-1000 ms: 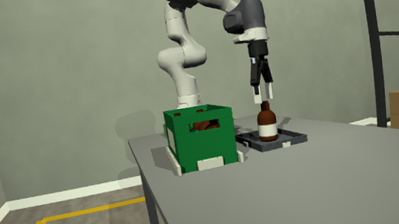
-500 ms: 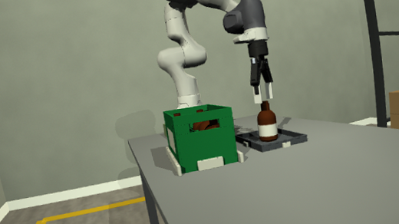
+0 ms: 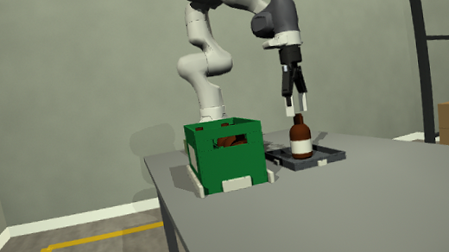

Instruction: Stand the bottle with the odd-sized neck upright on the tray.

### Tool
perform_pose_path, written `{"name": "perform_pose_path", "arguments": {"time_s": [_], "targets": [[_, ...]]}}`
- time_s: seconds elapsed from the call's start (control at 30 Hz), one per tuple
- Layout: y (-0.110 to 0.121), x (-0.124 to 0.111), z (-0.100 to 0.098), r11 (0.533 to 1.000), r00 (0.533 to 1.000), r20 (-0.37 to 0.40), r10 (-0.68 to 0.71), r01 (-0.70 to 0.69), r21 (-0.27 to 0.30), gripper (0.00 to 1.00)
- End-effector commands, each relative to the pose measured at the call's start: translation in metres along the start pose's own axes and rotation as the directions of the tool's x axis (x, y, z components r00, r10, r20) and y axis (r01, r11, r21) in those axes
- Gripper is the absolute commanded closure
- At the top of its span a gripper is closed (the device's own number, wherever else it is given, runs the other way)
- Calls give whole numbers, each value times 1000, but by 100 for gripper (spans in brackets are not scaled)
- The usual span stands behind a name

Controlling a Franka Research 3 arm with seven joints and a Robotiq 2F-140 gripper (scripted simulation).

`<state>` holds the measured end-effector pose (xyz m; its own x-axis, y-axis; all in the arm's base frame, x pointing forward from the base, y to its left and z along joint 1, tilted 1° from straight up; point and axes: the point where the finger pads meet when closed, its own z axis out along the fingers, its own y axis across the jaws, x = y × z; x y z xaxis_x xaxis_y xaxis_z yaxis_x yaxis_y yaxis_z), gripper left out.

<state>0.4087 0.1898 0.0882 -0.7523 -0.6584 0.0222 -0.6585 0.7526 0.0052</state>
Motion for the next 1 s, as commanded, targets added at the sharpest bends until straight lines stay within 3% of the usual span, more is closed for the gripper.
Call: {"name": "perform_pose_path", "arguments": {"time_s": [0.0,0.5,0.97], "targets": [[-1,-1,-1,1000,1000,2,6,-6,2,0],[-1,0,-14,1000,1000,2,6,-6,2,0],[-1,0,-49,1000,1000,2,6,-6,2,0]]}}
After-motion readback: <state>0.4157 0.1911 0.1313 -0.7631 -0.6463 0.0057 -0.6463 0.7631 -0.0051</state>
